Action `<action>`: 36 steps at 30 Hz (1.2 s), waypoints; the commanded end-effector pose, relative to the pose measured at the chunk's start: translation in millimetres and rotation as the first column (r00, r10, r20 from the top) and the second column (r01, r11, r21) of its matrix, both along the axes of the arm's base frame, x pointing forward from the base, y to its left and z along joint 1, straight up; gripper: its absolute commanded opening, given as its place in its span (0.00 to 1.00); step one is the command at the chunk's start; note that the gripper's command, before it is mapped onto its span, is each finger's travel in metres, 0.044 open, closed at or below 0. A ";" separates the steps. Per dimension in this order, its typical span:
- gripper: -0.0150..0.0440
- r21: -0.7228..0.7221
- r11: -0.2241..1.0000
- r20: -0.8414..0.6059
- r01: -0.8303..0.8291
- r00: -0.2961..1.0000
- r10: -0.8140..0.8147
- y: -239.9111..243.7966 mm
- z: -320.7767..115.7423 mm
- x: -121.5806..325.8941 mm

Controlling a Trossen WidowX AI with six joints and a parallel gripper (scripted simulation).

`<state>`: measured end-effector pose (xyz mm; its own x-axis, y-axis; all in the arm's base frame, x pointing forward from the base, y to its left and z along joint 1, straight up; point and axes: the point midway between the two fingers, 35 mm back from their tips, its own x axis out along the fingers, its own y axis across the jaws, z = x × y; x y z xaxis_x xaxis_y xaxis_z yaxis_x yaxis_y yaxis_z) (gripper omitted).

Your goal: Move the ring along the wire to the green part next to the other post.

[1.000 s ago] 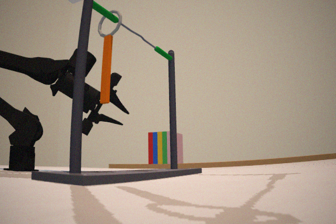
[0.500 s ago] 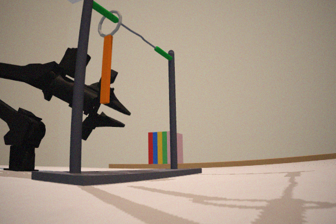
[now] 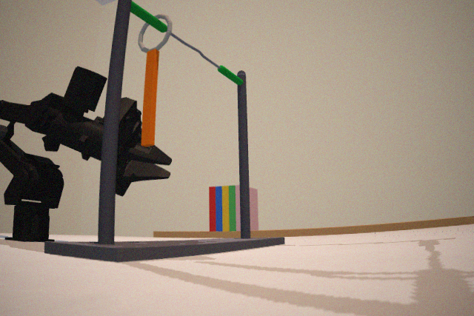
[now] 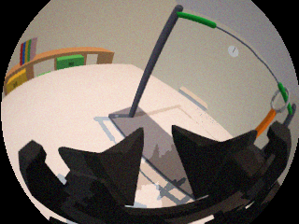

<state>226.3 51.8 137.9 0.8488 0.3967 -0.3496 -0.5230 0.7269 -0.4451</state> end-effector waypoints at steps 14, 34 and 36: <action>0.53 0.430 0.815 -0.148 0.389 0.920 -0.362 -76.1 -14.3 -5.8; 0.53 0.620 0.564 -0.233 0.546 0.814 -0.532 -122.5 -19.0 -18.6; 0.53 0.599 0.582 -0.215 0.550 0.811 -0.545 -123.5 -15.0 -13.4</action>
<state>206.7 -70.4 115.3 0.9754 -0.0077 -0.2202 0.0640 0.9662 0.2497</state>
